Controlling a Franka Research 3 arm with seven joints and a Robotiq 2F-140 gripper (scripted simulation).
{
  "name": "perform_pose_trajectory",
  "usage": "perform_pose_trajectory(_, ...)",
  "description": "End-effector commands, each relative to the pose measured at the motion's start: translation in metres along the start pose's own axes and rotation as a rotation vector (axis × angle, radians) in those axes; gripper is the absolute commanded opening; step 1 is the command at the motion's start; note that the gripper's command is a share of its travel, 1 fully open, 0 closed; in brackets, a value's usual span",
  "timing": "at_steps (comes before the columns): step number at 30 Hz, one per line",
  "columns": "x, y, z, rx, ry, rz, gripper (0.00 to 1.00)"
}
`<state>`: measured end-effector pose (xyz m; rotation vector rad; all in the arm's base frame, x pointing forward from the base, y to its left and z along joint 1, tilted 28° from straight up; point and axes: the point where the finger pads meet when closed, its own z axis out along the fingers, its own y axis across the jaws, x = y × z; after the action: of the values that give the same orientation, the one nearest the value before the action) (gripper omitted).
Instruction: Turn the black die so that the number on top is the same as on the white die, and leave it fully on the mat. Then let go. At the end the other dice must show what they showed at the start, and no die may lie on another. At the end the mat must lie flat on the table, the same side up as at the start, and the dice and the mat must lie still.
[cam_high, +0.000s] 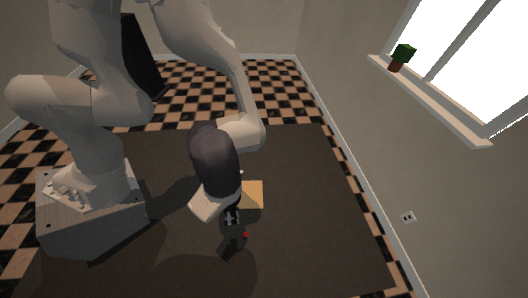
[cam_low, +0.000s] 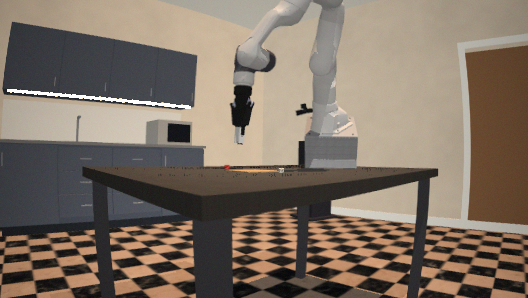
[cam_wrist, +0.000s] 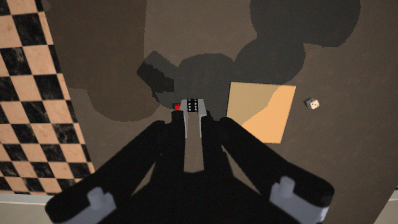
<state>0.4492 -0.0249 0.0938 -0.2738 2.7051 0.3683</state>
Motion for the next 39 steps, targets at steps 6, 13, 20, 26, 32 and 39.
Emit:
perform_pose_trajectory(6, 0.008, 0.015, 0.001, -0.051, 0.020, 0.058, 0.07)
perform_pose_trajectory(13, -0.022, 0.056, 0.001, -0.053, 0.016, -0.160, 0.07)
perform_pose_trajectory(20, -0.051, 0.109, 0.000, -0.055, 0.008, -0.411, 0.07)
perform_pose_trajectory(26, -0.065, 0.144, -0.002, -0.056, 0.001, -0.562, 0.07)
perform_pose_trajectory(32, -0.065, 0.145, -0.002, -0.070, -0.035, -0.569, 0.07)
perform_pose_trajectory(39, -0.061, 0.143, -0.001, -0.121, -0.207, -0.561, 0.07)
